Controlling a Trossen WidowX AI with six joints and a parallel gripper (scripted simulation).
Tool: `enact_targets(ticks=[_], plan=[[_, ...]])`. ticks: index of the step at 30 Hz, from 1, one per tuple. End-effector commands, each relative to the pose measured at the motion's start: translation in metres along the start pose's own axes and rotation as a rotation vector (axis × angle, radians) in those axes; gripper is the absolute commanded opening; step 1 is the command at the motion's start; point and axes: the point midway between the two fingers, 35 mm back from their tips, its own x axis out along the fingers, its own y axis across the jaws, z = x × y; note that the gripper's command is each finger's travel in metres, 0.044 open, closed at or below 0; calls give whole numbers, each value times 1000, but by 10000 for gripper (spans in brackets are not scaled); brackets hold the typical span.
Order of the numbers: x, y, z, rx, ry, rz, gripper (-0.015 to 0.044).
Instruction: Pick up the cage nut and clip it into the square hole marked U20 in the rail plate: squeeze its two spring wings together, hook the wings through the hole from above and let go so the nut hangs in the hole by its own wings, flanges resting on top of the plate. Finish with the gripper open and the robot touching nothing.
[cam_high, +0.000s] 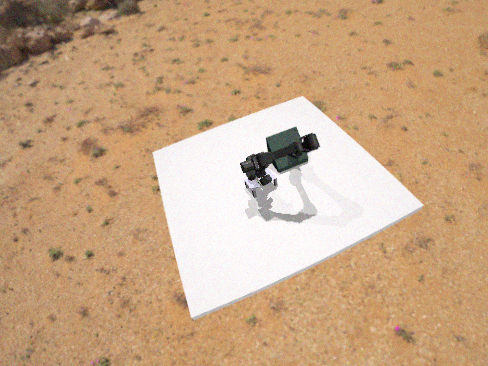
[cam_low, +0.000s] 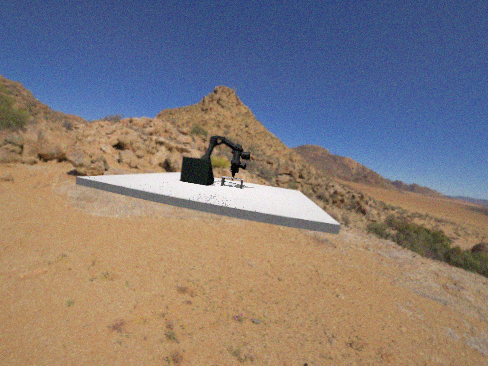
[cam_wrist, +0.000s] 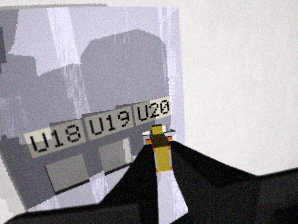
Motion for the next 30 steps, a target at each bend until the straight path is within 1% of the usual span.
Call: enact_targets(ticks=[1, 30], plan=[[0, 0, 0, 5, -3, -9, 23], [-1, 4, 1, 5, -2, -48, 23]])
